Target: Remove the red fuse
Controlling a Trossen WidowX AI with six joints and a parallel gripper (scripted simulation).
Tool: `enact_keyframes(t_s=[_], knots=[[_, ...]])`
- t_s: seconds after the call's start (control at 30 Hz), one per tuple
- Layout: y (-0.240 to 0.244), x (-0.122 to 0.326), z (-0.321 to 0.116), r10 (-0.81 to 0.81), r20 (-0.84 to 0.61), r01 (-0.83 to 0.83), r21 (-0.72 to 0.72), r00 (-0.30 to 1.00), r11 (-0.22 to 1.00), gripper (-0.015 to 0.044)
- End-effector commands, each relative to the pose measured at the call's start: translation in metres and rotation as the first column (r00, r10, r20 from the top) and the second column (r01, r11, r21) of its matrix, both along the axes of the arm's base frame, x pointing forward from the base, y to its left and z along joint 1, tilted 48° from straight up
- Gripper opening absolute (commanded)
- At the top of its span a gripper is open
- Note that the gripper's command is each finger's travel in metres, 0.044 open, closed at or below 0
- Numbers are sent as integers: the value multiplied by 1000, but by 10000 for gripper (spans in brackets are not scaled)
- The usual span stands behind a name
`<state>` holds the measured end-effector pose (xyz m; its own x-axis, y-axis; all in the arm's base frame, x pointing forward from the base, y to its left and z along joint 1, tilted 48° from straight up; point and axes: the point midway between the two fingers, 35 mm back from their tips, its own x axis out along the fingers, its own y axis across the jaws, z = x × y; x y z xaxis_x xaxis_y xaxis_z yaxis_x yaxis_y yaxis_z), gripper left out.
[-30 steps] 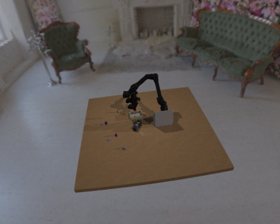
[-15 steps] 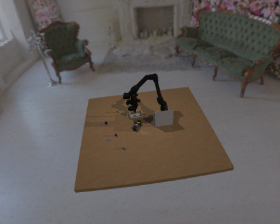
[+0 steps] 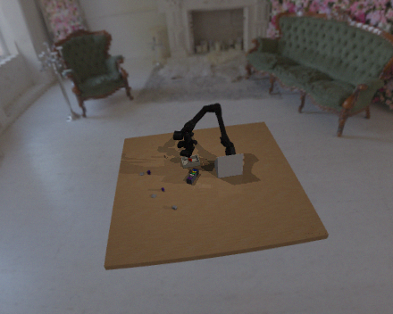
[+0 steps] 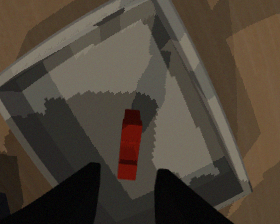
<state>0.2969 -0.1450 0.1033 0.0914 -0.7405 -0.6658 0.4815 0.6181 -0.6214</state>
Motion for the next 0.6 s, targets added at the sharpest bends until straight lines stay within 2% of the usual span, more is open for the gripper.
enact_keyframes(t_s=[0.0,0.17,0.3,0.57], knots=[[0,0,0,0,1,0,0,1000,1000,210],[2,0,2,0,1,0,0,1000,1000,330],[27,-4,23,0,-6,0,4,1000,1000,330],[28,-4,24,0,-6,0,4,1000,1000,330]])
